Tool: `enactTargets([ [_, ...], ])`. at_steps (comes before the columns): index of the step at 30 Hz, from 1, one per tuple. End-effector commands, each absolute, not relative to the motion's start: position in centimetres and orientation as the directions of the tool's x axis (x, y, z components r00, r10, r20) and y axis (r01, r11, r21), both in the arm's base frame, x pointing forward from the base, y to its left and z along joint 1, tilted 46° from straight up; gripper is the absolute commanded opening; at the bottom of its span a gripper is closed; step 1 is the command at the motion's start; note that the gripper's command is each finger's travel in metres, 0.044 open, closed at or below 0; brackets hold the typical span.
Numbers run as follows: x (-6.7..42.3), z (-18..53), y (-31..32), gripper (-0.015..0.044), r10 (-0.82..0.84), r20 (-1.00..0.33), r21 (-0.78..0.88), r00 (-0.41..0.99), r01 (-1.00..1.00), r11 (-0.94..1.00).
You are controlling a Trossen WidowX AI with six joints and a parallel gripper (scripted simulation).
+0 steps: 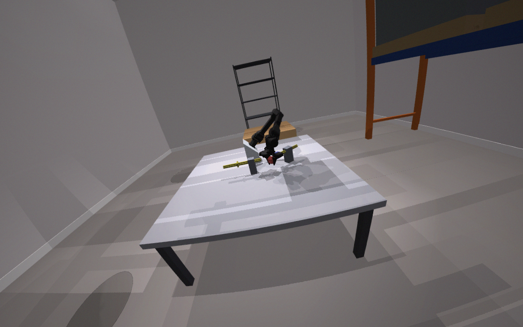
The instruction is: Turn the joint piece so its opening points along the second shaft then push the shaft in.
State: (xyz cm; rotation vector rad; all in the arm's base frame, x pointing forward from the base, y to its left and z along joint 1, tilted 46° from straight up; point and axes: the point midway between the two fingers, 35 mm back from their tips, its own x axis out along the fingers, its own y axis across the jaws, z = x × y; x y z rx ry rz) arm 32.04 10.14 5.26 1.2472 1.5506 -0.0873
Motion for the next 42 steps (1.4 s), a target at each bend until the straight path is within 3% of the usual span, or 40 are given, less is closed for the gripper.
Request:
enactTargets([
  [1,32.07,5.23,10.12,0.0182,0.645,-0.75,0.522,0.145,0.728,0.444],
  [26,32.07,5.23,10.12,0.0182,0.645,-0.75,0.522,0.145,0.728,0.444],
  [28,32.04,5.26,10.14,0.0147,0.647,-0.749,0.523,0.144,0.727,0.445],
  [33,32.04,5.26,10.14,0.0147,0.647,-0.749,0.523,0.144,0.727,0.445],
  [38,32.04,5.26,10.14,0.0016,0.647,-0.749,0.523,0.144,0.727,0.445],
  [42,32.04,5.26,10.14,0.0,0.647,-0.749,0.523,0.144,0.727,0.445],
])
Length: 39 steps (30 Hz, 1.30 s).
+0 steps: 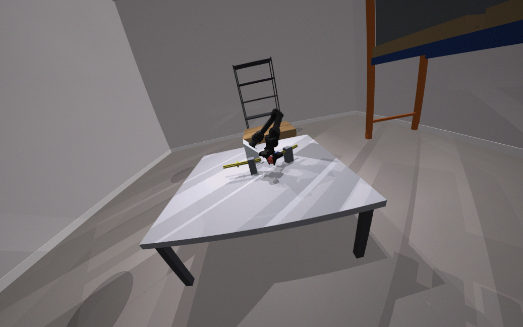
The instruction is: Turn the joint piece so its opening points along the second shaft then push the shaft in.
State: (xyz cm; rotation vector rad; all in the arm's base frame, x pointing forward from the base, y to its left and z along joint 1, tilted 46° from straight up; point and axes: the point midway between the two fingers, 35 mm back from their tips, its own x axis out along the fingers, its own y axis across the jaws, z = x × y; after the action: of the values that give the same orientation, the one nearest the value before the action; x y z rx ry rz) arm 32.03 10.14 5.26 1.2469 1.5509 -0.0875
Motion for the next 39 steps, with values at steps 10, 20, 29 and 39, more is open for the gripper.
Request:
enactTargets([
  [10,31.63,5.09,9.8,0.0,0.61,-0.778,0.444,0.151,0.819,0.363],
  [20,31.29,4.98,9.55,0.0,0.58,-0.801,0.371,0.148,0.883,0.287],
  [29,31.27,4.98,9.53,0.0,0.575,-0.805,0.363,0.148,0.889,0.28],
  [39,31.29,4.99,9.53,0.0,0.574,-0.805,0.364,0.149,0.888,0.281],
])
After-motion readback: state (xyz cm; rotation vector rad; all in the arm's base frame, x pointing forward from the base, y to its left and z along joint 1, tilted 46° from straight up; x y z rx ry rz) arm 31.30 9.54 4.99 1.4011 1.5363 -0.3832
